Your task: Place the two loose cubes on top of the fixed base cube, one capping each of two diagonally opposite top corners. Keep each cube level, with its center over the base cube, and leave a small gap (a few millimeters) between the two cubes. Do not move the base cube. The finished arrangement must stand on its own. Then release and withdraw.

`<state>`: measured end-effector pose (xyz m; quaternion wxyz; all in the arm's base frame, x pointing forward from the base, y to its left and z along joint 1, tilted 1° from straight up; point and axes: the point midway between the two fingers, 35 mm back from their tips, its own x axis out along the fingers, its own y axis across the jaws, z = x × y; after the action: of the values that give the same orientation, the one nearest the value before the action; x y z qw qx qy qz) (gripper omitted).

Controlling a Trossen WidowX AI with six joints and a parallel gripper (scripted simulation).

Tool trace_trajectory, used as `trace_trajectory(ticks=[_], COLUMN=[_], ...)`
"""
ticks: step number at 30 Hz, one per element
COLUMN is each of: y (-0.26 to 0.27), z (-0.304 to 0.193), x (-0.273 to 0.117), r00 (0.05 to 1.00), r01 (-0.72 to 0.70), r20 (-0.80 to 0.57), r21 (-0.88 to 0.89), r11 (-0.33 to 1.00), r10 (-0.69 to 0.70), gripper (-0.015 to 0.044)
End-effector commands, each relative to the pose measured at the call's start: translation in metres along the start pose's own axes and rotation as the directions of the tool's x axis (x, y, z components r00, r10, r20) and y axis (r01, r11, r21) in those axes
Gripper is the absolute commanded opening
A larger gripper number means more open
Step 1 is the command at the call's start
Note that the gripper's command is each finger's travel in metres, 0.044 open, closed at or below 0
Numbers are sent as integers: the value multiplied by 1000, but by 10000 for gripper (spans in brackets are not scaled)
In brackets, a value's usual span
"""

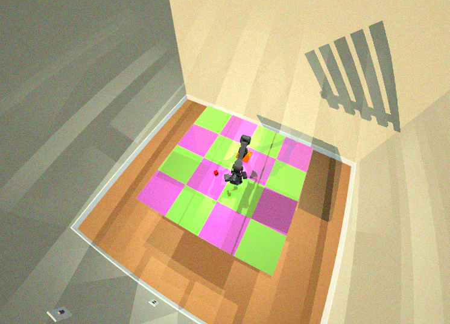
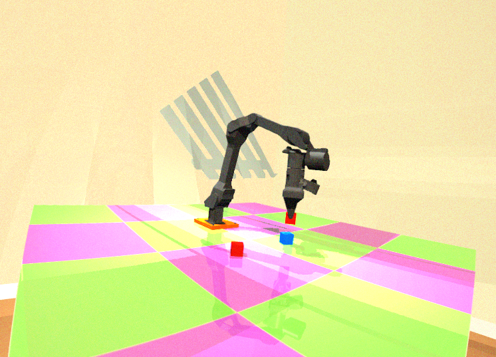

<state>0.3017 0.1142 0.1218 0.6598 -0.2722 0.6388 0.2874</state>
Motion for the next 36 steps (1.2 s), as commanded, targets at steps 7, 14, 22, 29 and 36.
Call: trace_trajectory(ticks=[7,14,22,29,36], y=[25,27,27,26,26], z=[10,11,11,11,11], x=[12,13,14,27,39], r00=[1000,1000,1000,1000,1000], r01=[-3,-3,-3,-3,-3], r20=[-6,-6,-6,-6,-6], r21=[233,249,250,254,257], r11=[972,968,968,967,966], r10=[4,5,5,5,5], gripper=[105,105,105,105,105])
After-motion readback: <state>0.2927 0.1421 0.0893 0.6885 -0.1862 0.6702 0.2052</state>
